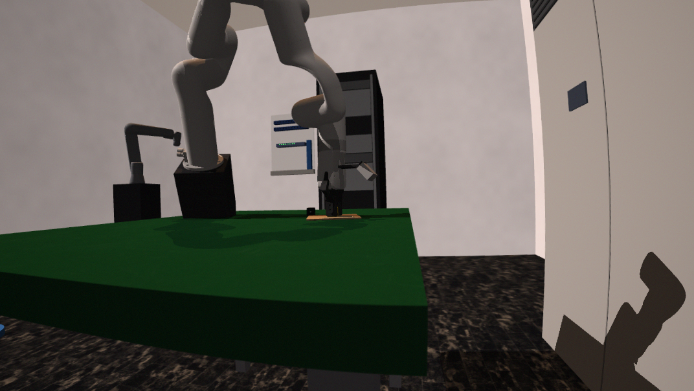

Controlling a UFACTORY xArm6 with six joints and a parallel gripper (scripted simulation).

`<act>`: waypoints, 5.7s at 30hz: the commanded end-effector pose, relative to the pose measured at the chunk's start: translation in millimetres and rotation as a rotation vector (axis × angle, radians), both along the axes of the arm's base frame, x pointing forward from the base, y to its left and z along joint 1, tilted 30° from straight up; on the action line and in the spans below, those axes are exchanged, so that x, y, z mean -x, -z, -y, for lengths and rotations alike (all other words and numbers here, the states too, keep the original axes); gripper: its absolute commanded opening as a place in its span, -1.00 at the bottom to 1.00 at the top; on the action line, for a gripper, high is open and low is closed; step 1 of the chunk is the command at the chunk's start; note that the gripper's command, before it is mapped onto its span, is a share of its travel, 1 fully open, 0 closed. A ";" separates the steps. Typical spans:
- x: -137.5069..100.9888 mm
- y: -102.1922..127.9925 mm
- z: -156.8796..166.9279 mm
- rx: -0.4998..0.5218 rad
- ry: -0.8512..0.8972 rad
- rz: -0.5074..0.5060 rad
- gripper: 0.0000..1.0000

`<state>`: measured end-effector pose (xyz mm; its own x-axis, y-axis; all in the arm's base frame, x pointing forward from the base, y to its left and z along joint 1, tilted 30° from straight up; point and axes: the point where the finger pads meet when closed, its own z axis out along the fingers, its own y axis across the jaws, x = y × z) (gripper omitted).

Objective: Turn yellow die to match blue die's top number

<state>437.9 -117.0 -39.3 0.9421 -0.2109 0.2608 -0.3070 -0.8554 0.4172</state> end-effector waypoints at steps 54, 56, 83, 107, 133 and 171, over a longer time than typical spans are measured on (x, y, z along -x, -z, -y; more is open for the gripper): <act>7.4 -81.4 -45.4 0.010 -0.066 -0.033 -0.58; 4.7 -77.8 -44.2 0.015 -0.101 -0.052 -0.58; 7.9 -76.3 -43.7 0.115 -0.273 0.277 -0.58; 12.8 -74.7 -42.5 0.243 -0.487 0.719 -0.58; 13.7 -69.3 -41.4 0.284 -0.567 0.888 -0.58; 4.6 -11.8 -10.3 0.284 -0.567 0.888 -0.58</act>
